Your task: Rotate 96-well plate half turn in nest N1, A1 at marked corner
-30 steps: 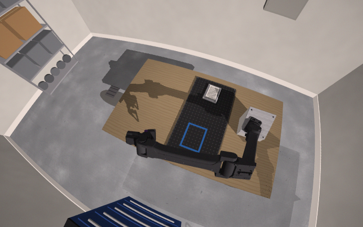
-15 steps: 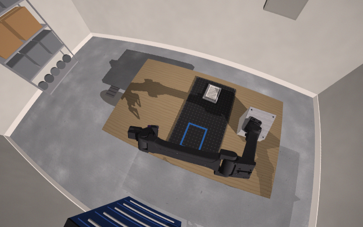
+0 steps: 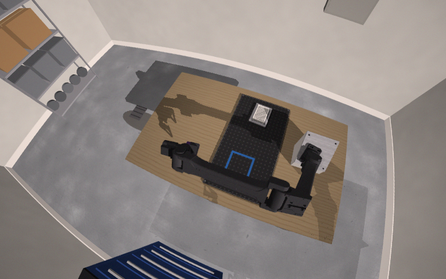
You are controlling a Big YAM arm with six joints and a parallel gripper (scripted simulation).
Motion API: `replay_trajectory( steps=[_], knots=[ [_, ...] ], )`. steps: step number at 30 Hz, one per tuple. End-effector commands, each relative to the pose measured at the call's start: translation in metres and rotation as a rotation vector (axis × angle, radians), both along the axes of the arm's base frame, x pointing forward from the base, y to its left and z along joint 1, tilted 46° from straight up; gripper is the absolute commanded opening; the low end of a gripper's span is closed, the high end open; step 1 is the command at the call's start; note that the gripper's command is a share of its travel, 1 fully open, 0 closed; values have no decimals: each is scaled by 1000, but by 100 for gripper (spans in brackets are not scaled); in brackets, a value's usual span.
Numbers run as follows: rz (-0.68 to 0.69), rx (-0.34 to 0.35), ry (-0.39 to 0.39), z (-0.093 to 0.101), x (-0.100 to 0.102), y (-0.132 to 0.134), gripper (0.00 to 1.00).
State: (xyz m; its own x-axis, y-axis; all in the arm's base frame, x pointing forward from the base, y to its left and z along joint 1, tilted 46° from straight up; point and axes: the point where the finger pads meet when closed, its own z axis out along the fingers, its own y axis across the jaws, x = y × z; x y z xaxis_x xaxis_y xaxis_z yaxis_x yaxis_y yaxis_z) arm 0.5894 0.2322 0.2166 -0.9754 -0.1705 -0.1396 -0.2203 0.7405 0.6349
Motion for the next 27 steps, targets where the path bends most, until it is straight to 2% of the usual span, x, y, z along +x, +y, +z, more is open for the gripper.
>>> replay_trajectory(
  steps=[1,7,9,10,11,13,15,23,26,27],
  knots=[
    [-95,-4,42,-20,16,-38,100],
    [-78,-1,28,-39,18,-55,100],
    [-78,-1,28,-39,18,-55,100],
    [-119,-2,32,-20,15,-59,100],
    [-144,-8,57,-26,16,-62,100],
    [-193,-20,134,-54,18,-69,100],
    [-237,-25,172,-61,18,-76,100],
    [-220,-23,157,-90,18,-102,100],
    [-220,-23,157,-90,18,-102,100],
    [-262,-22,163,-72,16,-106,100]
  ],
)
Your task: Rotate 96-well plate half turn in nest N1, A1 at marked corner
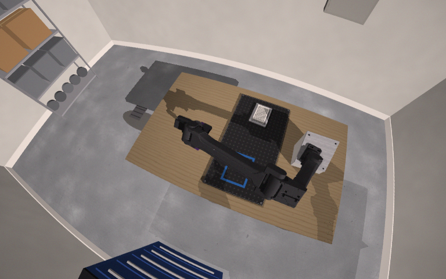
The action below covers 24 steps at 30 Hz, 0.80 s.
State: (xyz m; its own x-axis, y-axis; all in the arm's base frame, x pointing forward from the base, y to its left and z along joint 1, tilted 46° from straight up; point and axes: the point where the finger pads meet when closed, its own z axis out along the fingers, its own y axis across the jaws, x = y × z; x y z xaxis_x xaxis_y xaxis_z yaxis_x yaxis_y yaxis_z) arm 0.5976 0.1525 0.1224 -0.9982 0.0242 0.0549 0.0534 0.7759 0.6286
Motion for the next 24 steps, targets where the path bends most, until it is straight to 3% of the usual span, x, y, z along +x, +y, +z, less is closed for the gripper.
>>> replay_trajectory(
  steps=[1,3,5,13,16,17,18,20,24],
  knots=[
    [-88,-5,-7,16,8,-30,100],
    [-137,-13,71,-11,7,-37,100],
    [-181,-17,107,-18,6,-44,100],
    [-163,-17,93,-46,1,-69,100],
    [-163,-16,93,-46,1,-69,100],
    [-205,-17,99,-28,0,-73,100],
    [-230,-19,120,-31,-1,-76,100],
    [-278,-25,202,-60,-5,-82,100],
    [-321,-28,237,-74,-9,-96,100]
  ],
)
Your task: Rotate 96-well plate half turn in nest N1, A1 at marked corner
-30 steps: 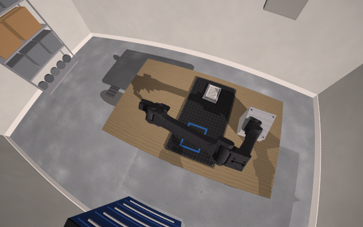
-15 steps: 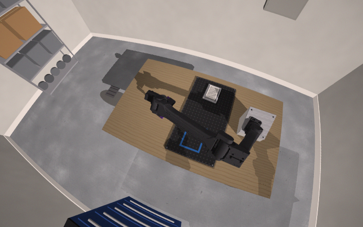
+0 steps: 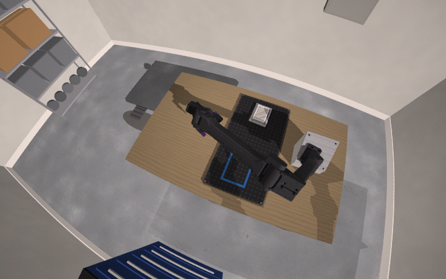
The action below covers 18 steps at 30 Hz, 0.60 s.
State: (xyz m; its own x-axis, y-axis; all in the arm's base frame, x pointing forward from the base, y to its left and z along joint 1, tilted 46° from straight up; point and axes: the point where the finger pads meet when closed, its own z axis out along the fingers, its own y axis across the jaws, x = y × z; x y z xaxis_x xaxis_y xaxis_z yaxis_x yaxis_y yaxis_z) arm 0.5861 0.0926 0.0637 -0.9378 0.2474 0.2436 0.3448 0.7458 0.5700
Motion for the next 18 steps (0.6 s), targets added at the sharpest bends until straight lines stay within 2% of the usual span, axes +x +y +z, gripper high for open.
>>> replay_trajectory(
  steps=[1,6,7,9,10,12,13,18],
  knots=[
    [-96,-8,40,-19,1,-39,100],
    [-78,-7,26,-34,-4,-53,100],
    [-120,-9,63,-37,-6,-56,100],
    [-120,-9,63,-37,-6,-56,100],
    [-144,-10,59,-22,-6,-59,100],
    [-193,-11,136,-46,-13,-65,100],
    [-217,-12,161,-51,-15,-68,100],
    [-235,-14,171,-68,-23,-84,100]
  ],
)
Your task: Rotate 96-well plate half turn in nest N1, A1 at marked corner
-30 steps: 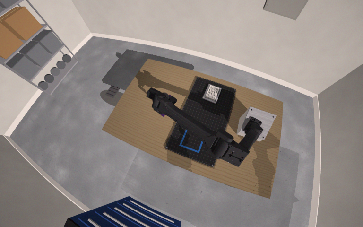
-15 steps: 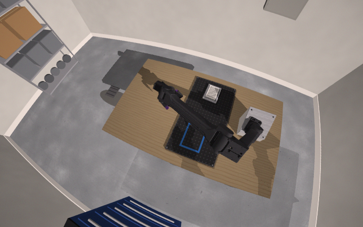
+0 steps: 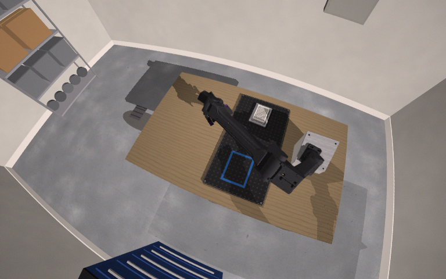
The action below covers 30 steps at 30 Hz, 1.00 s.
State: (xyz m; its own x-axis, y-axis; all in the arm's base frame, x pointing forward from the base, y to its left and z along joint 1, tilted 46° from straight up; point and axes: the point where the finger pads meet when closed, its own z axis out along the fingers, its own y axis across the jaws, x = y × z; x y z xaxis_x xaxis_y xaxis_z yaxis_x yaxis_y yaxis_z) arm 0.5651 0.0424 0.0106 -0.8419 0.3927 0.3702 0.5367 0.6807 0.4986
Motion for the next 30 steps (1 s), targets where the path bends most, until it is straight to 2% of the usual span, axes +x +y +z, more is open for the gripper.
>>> replay_trajectory(
  steps=[1,4,6,8,9,11,19,23,26,30],
  knots=[
    [-75,-7,26,-19,-4,-37,100],
    [-58,-6,12,-25,-8,-42,100],
    [-123,-6,74,-31,-13,-48,100],
    [-123,-6,74,-31,-13,-48,100],
    [-148,-10,66,-17,-11,-51,100],
    [-196,-6,145,-41,-21,-56,100],
    [-195,-7,143,-66,-38,-77,100],
    [-308,-3,256,-78,-52,-86,100],
    [-333,-4,264,-73,-52,-89,100],
    [-348,-4,288,-94,-66,-99,100]
  ],
)
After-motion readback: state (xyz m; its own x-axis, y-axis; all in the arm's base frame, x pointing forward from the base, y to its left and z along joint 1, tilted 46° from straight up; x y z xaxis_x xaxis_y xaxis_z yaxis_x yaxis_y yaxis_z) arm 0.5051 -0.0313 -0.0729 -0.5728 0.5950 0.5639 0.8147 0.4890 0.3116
